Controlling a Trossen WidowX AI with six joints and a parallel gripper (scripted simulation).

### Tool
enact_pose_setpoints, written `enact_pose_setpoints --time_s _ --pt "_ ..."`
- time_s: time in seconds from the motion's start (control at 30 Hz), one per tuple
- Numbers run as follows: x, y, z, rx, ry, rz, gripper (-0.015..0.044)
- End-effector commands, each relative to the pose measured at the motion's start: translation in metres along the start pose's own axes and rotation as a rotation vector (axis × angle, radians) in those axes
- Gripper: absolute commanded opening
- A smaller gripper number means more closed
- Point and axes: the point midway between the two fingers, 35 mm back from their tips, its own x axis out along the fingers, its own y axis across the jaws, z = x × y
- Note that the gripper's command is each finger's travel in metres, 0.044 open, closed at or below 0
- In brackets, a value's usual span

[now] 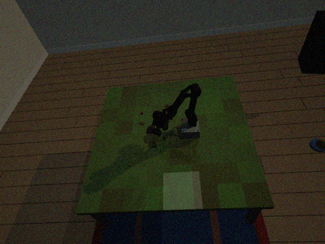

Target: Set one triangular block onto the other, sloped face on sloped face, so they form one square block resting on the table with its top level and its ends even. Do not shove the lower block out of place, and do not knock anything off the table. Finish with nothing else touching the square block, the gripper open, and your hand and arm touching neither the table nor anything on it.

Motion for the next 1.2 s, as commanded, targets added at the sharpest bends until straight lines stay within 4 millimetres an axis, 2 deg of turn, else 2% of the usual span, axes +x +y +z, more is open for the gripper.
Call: enact_pose_setpoints --time_s 0.0,0.13,1.17 --pt "-0.006 0.000 -0.005 -0.002 0.003 -0.005 0.0000" --pt "-0.002 0.000 -0.004 0.047 -0.009 0.000 0.0000" --pt "0.013 -0.002 -0.013 1.021 -0.261 0.160 0.0000"
